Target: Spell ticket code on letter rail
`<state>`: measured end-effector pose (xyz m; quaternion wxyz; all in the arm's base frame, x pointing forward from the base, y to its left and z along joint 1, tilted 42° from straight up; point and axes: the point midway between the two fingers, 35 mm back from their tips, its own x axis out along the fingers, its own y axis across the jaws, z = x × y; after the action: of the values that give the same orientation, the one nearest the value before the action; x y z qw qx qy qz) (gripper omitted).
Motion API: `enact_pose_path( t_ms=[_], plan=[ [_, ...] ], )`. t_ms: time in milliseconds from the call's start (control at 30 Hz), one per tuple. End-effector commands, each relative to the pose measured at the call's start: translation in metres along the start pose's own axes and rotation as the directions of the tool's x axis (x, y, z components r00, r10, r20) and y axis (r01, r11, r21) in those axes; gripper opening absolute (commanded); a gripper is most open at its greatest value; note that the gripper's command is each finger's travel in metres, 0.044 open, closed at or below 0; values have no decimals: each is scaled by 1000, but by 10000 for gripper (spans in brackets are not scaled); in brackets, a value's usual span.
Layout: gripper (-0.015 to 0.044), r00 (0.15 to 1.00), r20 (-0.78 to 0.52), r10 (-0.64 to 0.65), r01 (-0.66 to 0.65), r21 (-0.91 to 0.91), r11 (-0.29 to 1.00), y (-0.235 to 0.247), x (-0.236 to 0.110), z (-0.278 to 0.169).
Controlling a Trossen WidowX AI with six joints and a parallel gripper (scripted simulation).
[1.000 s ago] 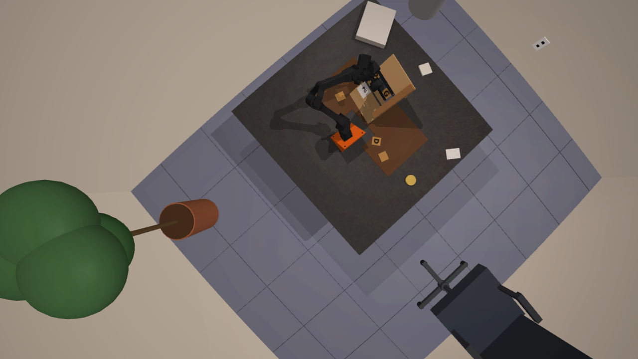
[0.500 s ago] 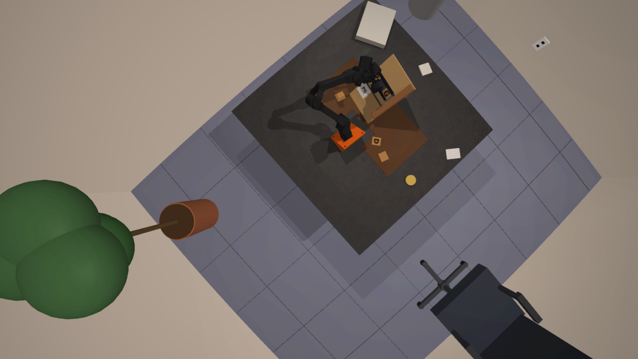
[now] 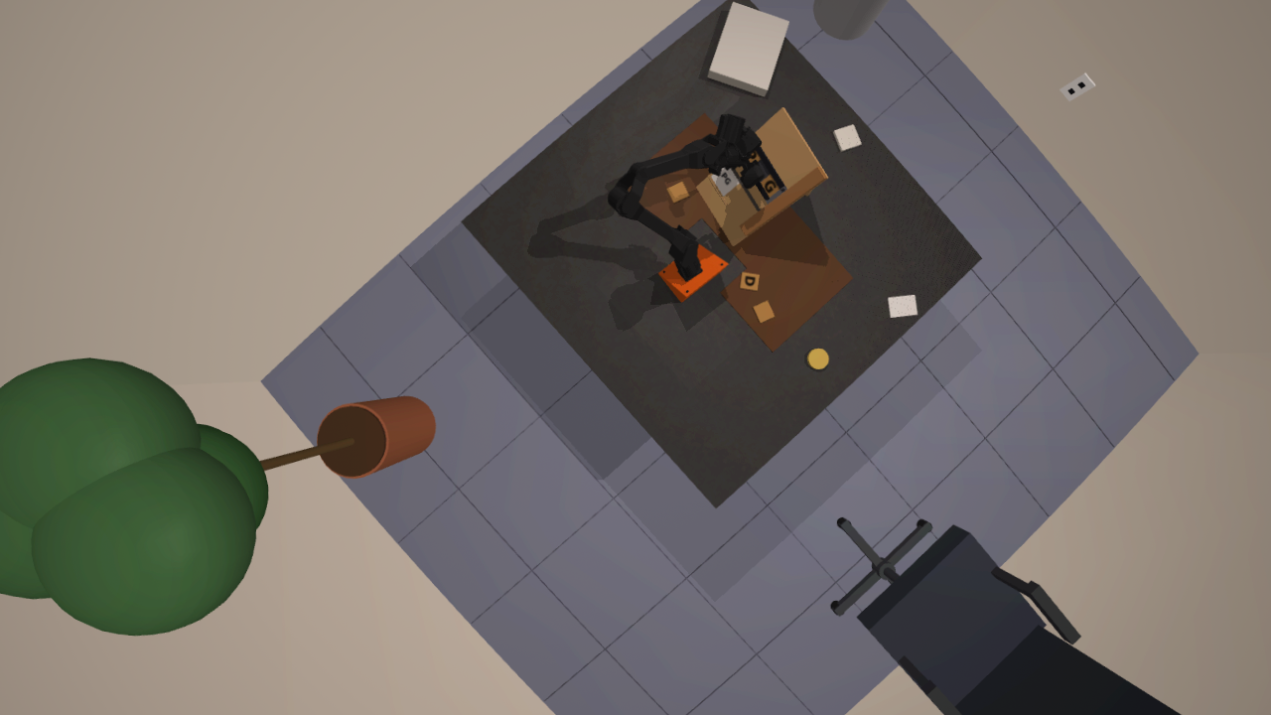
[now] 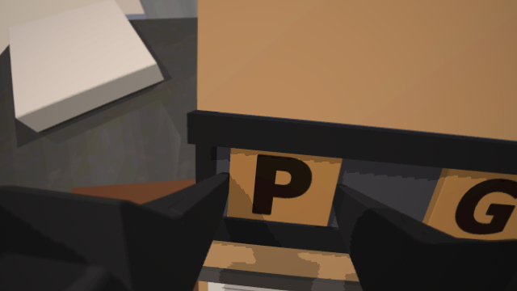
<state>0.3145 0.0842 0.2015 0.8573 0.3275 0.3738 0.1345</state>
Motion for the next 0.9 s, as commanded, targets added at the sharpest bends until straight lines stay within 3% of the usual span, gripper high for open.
enact_pose_path(
  t_ms=[0,867],
  plan=[
    [0,1000,-2,2,-2,-4,1000,-3,0,-1],
    [0,1000,-2,1,-1,-4,1000,-20,1,0]
  ],
)
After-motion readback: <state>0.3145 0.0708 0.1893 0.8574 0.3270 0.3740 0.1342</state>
